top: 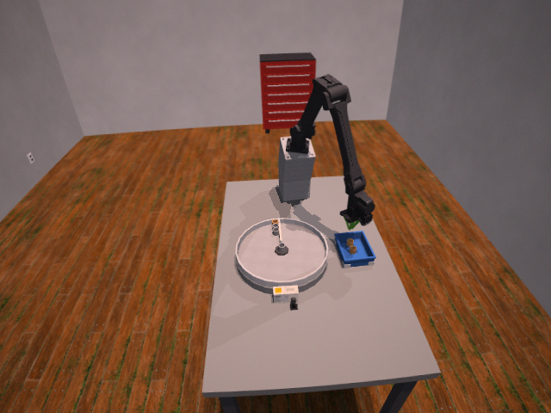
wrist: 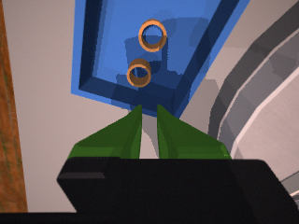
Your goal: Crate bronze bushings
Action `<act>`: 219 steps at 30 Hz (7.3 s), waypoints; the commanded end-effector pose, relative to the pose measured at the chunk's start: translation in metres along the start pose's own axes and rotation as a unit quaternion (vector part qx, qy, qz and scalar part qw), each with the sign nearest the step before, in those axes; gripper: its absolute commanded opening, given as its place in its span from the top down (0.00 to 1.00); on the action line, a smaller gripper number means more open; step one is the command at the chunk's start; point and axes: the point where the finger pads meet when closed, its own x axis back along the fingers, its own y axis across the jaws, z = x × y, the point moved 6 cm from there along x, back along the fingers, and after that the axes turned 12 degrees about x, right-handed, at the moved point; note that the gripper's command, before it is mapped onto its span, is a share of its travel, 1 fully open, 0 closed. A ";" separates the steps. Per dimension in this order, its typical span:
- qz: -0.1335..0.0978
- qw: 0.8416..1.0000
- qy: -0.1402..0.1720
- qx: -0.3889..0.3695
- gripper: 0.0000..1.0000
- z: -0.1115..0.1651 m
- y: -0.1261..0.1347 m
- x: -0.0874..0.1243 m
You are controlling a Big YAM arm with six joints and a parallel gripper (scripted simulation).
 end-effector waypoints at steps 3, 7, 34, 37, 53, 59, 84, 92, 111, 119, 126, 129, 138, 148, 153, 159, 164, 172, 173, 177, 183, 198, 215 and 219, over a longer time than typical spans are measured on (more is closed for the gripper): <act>-0.001 1.000 -0.006 0.000 0.86 -0.007 0.006 0.003; -0.001 1.000 -0.006 0.000 0.86 -0.007 0.006 0.003; -0.001 1.000 -0.006 0.000 0.86 -0.007 0.006 0.003; -0.001 1.000 -0.006 0.000 0.86 -0.007 0.006 0.003; 0.004 1.000 -0.021 -0.002 0.87 -0.003 -0.012 0.012; 0.006 1.000 -0.019 -0.001 0.87 0.048 -0.048 0.010; -0.002 1.000 0.003 -0.002 0.87 0.296 -0.217 0.000; 0.002 1.000 -0.004 0.012 0.87 0.303 -0.223 0.005; 0.004 1.000 -0.003 0.008 0.87 0.305 -0.225 0.006; 0.004 1.000 -0.003 0.008 0.87 0.305 -0.225 0.006; 0.004 1.000 -0.003 0.008 0.87 0.305 -0.225 0.006; 0.005 1.000 -0.004 0.008 0.87 0.305 -0.224 0.006; 0.009 1.000 -0.007 0.010 0.87 0.303 -0.226 0.006; 0.009 1.000 -0.007 0.010 0.87 0.303 -0.226 0.006; 0.009 1.000 -0.007 0.010 0.87 0.303 -0.226 0.006; 0.009 1.000 -0.007 0.010 0.87 0.303 -0.226 0.006; 0.009 1.000 -0.007 0.010 0.87 0.303 -0.226 0.006; 0.009 1.000 -0.007 0.010 0.87 0.302 -0.226 0.006; 0.009 1.000 -0.007 0.010 0.87 0.302 -0.226 0.006; 0.007 1.000 -0.006 0.010 0.87 0.300 -0.227 0.006; 0.007 1.000 -0.006 0.009 0.87 0.300 -0.228 0.006; 0.007 1.000 -0.006 0.009 0.87 0.300 -0.228 0.006; 0.007 1.000 -0.006 0.009 0.87 0.300 -0.228 0.006; 0.007 1.000 -0.006 0.009 0.87 0.299 -0.229 0.006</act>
